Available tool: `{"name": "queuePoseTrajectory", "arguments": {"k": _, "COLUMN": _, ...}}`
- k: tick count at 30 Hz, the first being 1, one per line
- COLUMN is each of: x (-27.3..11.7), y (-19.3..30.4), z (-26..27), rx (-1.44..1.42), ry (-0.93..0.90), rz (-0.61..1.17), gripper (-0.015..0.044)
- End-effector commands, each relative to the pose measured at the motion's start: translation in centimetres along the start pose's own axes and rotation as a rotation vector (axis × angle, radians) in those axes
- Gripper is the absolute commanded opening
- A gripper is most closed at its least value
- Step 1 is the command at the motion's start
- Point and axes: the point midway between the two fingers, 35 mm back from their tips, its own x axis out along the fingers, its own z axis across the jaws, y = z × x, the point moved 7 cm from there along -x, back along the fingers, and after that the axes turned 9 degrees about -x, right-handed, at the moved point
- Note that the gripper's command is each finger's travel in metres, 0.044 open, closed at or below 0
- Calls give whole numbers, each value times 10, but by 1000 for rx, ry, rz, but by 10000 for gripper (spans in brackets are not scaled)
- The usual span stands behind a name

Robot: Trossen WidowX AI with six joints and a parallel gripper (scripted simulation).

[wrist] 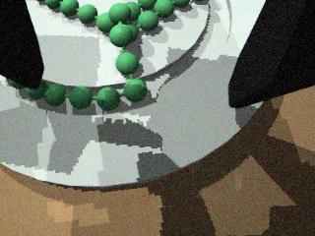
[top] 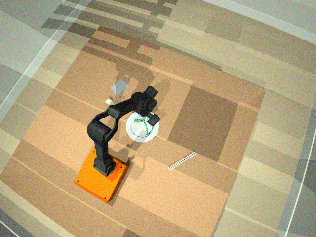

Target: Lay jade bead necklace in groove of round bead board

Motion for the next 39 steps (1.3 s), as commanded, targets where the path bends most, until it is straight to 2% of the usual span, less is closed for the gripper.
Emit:
{"name": "queuePoseTrajectory", "arguments": {"k": 1, "x": -1, "y": 0, "z": 0, "rx": 1, "ry": 0, "rz": -2, "gripper": 440}}
{"name": "queuePoseTrajectory", "arguments": {"k": 28, "x": -4, "y": 0, "z": 0, "rx": 5, "ry": 1, "rz": -3, "gripper": 440}}
{"name": "queuePoseTrajectory", "arguments": {"k": 31, "x": -8, "y": 7, "z": -8, "rx": -119, "ry": 2, "rz": -2, "gripper": 361}}
{"name": "queuePoseTrajectory", "arguments": {"k": 39, "x": -25, "y": 46, "z": -44, "rx": -789, "ry": 4, "rz": 3, "gripper": 151}}
